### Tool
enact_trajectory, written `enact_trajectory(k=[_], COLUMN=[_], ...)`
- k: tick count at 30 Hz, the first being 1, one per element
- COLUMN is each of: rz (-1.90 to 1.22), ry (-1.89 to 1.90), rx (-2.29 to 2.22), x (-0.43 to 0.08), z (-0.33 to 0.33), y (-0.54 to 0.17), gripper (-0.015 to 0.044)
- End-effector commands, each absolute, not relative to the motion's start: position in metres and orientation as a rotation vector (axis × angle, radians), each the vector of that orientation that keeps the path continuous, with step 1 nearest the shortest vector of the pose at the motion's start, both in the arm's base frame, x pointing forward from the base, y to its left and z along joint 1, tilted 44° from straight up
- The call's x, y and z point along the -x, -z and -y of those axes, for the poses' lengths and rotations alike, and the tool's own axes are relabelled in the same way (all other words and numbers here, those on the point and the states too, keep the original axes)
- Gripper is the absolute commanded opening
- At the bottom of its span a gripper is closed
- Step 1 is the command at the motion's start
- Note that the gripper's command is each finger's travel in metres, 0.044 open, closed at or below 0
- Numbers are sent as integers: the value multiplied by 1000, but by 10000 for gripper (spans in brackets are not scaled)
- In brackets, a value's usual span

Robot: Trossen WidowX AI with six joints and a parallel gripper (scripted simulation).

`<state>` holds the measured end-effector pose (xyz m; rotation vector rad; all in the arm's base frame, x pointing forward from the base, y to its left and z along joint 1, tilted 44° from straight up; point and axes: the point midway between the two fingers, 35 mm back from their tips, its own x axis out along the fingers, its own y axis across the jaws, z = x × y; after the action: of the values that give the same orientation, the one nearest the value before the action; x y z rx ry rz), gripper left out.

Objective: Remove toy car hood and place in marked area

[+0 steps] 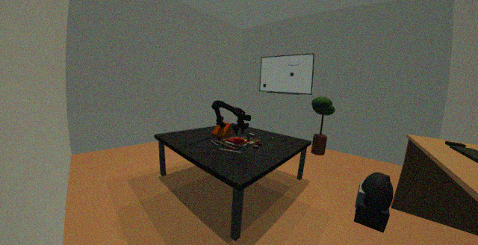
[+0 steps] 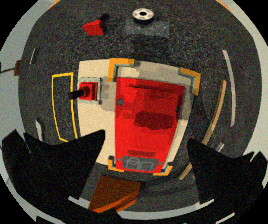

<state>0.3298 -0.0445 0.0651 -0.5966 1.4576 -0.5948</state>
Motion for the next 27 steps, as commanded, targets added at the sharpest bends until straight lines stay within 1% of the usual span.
enact_trajectory(k=[1,27], rz=[-1457,-1457], ry=[597,598], rx=[603,604], x=[-330,-329], z=[48,64], y=[-62,-46], gripper=[440,440])
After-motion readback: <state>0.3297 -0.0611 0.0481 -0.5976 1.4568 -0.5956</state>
